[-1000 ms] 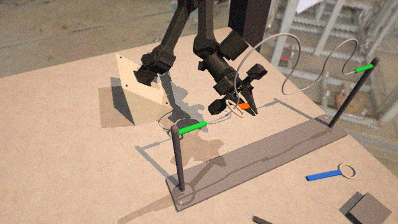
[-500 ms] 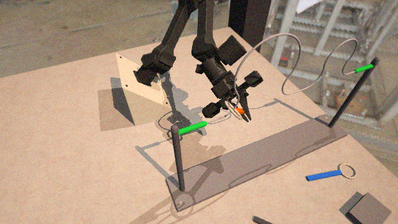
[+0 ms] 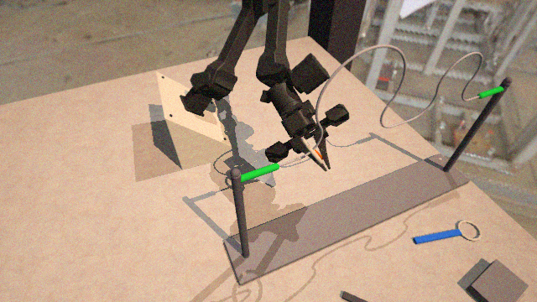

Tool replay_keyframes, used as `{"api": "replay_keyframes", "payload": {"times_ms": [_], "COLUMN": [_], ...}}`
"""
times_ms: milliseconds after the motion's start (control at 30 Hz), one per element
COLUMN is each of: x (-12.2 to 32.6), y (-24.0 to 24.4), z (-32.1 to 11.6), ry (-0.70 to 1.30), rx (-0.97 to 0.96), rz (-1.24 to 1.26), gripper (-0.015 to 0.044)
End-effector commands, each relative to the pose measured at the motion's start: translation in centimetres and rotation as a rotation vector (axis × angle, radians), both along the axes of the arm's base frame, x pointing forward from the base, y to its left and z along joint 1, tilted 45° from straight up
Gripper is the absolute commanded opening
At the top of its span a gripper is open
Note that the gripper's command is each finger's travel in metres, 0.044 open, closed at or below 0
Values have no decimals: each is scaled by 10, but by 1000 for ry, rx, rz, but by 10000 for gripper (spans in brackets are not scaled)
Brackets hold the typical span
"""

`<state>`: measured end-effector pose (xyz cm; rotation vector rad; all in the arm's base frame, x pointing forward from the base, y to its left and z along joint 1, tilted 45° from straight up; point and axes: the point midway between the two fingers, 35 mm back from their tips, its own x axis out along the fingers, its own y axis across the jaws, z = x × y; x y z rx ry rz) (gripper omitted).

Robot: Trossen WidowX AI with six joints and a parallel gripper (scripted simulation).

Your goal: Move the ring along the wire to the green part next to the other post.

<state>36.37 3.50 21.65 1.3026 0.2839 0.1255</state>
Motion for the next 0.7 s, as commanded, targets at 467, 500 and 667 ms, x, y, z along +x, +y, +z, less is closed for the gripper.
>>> {"api": "replay_keyframes", "payload": {"times_ms": [467,500,667], "x": [0,0,0], "y": [-11,-11,-16], "z": [-36,-37,-46], "ry": [37,38,45], "rx": [-203,-215,-273], "rz": [-19,-20,-25], "gripper": [-150,-150,-150]}}
